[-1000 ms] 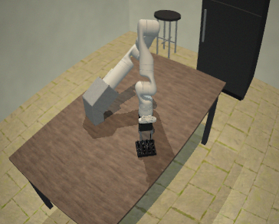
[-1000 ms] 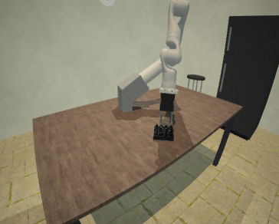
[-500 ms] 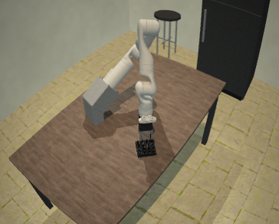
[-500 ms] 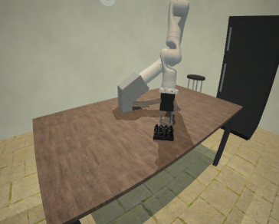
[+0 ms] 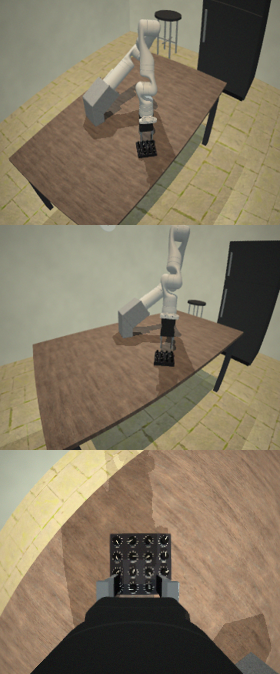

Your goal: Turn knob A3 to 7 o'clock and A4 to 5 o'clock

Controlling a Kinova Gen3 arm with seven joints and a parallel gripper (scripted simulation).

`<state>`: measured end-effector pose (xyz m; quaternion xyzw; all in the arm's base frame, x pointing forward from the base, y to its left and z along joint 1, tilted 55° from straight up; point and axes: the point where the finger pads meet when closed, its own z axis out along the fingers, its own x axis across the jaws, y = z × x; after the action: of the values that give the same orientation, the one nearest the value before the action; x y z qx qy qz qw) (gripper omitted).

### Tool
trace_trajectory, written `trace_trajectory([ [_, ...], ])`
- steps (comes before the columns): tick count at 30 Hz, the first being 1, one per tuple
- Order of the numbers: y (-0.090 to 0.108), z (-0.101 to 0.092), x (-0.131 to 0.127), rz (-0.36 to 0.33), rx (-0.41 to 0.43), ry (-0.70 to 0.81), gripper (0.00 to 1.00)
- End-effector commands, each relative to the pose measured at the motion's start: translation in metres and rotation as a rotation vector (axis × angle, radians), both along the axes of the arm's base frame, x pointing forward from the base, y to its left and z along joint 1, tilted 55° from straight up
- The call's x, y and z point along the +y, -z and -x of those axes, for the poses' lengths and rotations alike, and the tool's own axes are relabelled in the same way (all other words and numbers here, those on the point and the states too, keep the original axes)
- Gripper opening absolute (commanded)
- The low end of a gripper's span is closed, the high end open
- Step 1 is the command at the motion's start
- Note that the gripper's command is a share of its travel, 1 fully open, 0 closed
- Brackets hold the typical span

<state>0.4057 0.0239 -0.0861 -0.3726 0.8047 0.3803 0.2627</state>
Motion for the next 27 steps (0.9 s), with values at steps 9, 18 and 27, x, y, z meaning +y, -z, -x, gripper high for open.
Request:
trace_trajectory([
  [9, 0.0, 0.0, -0.001, 0.001, -0.001, 0.001, 1.0],
  [18, -0.002, 0.004, 0.001, 0.001, -0.001, 0.001, 1.0],
  [27, -0.008, 0.017, 0.008, 0.001, -0.001, 0.001, 1.0],
])
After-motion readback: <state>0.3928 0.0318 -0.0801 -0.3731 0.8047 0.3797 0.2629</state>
